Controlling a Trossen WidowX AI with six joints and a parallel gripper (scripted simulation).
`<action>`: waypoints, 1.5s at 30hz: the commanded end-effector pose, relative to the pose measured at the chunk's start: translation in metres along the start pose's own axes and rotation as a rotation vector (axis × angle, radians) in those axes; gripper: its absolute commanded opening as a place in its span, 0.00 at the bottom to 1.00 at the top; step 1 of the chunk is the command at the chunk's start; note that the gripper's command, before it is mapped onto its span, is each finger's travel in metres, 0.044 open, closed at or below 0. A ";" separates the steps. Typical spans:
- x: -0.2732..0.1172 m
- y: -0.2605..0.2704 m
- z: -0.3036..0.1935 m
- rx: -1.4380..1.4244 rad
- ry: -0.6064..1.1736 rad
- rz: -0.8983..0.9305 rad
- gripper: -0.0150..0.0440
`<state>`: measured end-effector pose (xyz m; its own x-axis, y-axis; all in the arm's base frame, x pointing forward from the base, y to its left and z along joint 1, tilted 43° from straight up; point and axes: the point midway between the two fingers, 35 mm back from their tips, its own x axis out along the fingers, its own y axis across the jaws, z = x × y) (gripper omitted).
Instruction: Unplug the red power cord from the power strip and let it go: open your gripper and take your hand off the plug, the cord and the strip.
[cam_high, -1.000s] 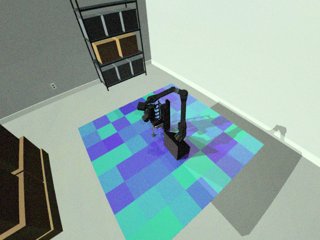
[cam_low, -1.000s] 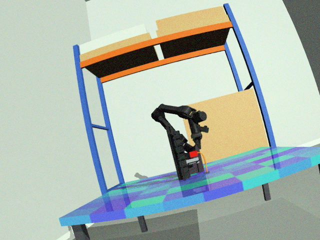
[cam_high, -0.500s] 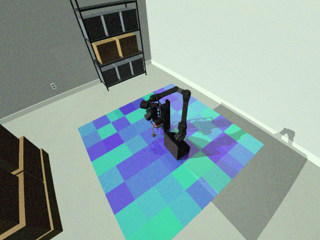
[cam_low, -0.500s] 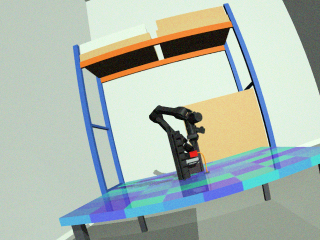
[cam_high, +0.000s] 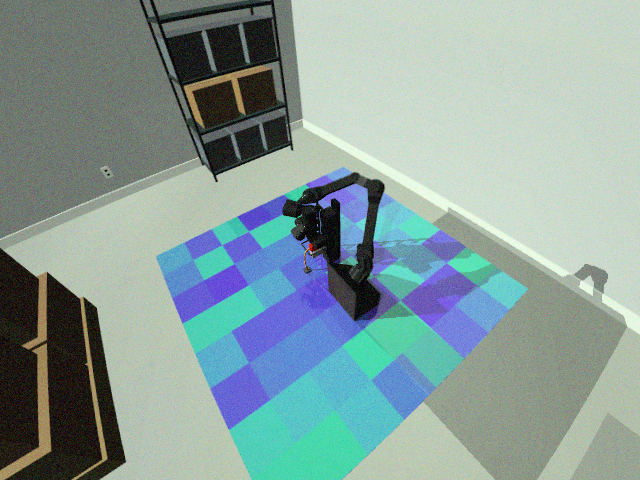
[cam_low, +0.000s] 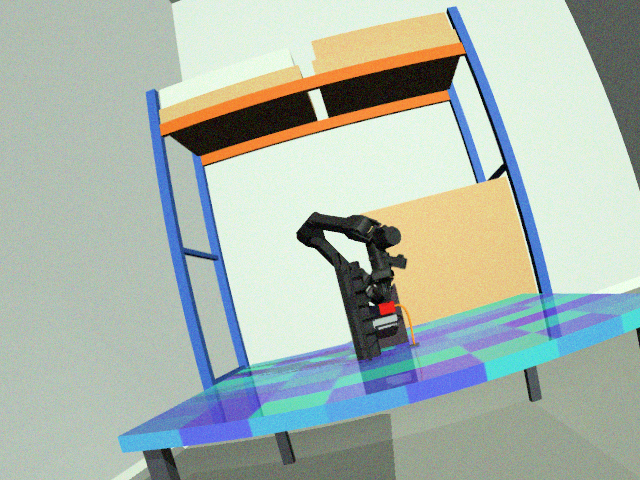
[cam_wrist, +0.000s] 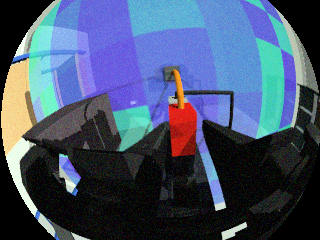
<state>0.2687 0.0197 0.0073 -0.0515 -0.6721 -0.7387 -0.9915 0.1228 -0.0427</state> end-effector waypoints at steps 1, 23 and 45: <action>0.006 0.001 -0.001 -0.003 0.004 0.002 0.53; 0.009 0.000 -0.001 0.002 0.000 0.000 0.28; 0.008 -0.002 0.027 0.000 -0.003 0.000 0.25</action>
<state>0.2682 0.0126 -0.0045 -0.0628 -0.7089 -0.7025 -0.9912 0.1263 -0.0388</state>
